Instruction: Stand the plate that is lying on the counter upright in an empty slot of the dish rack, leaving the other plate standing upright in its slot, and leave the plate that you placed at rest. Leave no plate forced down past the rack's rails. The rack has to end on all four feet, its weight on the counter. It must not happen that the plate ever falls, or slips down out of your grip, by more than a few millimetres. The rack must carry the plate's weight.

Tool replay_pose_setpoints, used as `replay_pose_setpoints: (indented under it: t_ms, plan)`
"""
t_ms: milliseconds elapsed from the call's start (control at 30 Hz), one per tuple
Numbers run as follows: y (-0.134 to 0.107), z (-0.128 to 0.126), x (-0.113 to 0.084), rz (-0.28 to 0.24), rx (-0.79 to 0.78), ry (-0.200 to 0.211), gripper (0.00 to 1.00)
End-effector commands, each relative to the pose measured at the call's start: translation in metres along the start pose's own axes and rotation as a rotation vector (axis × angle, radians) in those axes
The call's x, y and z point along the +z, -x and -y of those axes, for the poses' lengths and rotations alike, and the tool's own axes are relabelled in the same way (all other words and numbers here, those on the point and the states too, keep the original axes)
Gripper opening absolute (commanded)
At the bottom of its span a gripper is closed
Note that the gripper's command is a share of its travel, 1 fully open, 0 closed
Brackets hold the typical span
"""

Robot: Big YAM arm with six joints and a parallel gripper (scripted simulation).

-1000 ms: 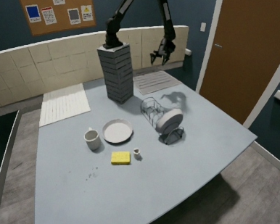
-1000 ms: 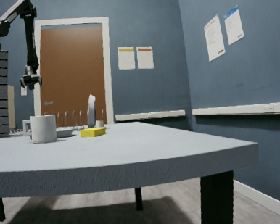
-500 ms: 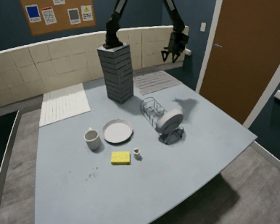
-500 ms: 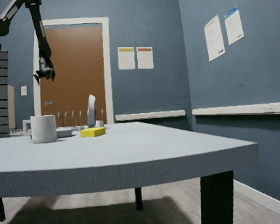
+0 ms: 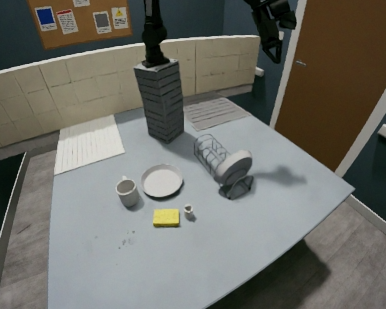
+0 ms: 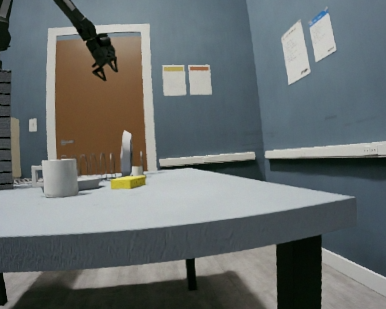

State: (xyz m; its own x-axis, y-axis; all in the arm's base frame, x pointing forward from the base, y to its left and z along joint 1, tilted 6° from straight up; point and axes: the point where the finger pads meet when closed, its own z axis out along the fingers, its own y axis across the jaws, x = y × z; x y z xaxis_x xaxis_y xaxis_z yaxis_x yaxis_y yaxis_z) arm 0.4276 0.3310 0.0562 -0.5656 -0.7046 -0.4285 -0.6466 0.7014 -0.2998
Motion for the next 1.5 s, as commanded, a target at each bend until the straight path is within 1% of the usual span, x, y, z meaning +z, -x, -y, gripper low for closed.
replay_pose_setpoints:
  t_ms: [0,33,67,100,133,167,200,233,267,333,367,400,433,467,500,567,600,633,667,700,733,767,800,833,900,933,967,1000,1067,1100,1133,1167,1200,1267,1300,1367,1400,1467]
  plan:
    - [0.041,0.067,-0.034,0.194,0.206,-0.057,1.0]
    - [0.046,0.088,-0.043,0.198,0.237,-0.062,1.0]
    - [0.057,0.111,-0.057,0.297,0.306,-0.096,1.0]
    - [0.063,0.134,-0.072,0.356,0.345,-0.123,1.0]
    - [0.064,0.155,-0.083,0.351,0.346,-0.129,1.0]
    - [0.068,0.178,-0.1,0.432,0.414,-0.166,1.0]
    - [0.071,0.198,-0.112,0.431,0.405,-0.168,1.0]
    - [0.072,0.22,-0.131,0.514,0.47,-0.208,1.0]
    - [0.073,0.239,-0.144,0.513,0.458,-0.211,1.0]
    - [0.073,0.239,-0.144,0.513,0.458,-0.211,1.0]
    - [0.07,0.288,-0.186,0.599,0.527,-0.252,1.0]
    - [0.067,0.302,-0.204,0.695,0.568,-0.306,1.0]
    - [0.064,0.315,-0.223,0.769,0.586,-0.351,1.0]
    - [0.06,0.329,-0.234,0.768,0.603,-0.356,1.0]
    - [0.055,0.344,-0.256,0.853,0.63,-0.414,1.0]
    - [0.05,0.369,-0.286,0.853,0.63,-0.414,1.0]
    - [0.043,0.381,-0.309,0.937,0.648,-0.474,1.0]
    - [0.039,0.392,-0.325,0.937,0.648,-0.474,1.0]
    - [0.03,0.403,-0.345,1.001,0.67,-0.522,1.0]
    - [0.025,0.413,-0.361,1.001,0.67,-0.522,1.0]
    - [0.009,0.447,-0.34,0.945,0.746,-0.488,1.0]
    - [-0.002,0.459,-0.306,0.932,0.813,-0.471,1.0]
    - [-0.022,0.436,-0.269,0.856,0.897,-0.436,1.0]
    - [-0.026,0.442,-0.268,0.856,0.897,-0.436,1.0]
    - [-0.026,0.442,-0.268,0.856,0.897,-0.436,1.0]
    - [-0.046,0.451,-0.244,0.828,0.969,-0.418,1.0]
    - [-0.049,0.453,-0.233,0.828,0.969,-0.418,1.0]
    - [-0.06,0.453,-0.218,0.8,1.042,-0.403,1.0]
    - [-0.069,0.457,-0.187,0.8,1.042,-0.403,1.0]
    - [-0.082,0.455,-0.169,0.771,1.115,-0.389,1.0]
    - [-0.088,0.457,-0.152,0.771,1.115,-0.389,1.0]
    - [-0.103,0.454,-0.133,0.742,1.188,-0.377,1.0]
    - [-0.111,0.456,-0.115,0.742,1.188,-0.377,1.0]
    - [-0.143,0.446,-0.078,0.686,1.333,-0.358,1.0]
    - [-0.155,0.447,-0.06,0.686,1.333,-0.358,1.0]
    - [-0.189,0.433,-0.025,0.629,1.475,-0.346,1.0]
    - [-0.203,0.432,-0.008,0.629,1.475,-0.346,1.0]
    - [-0.203,0.432,-0.008,0.629,1.475,-0.346,1.0]
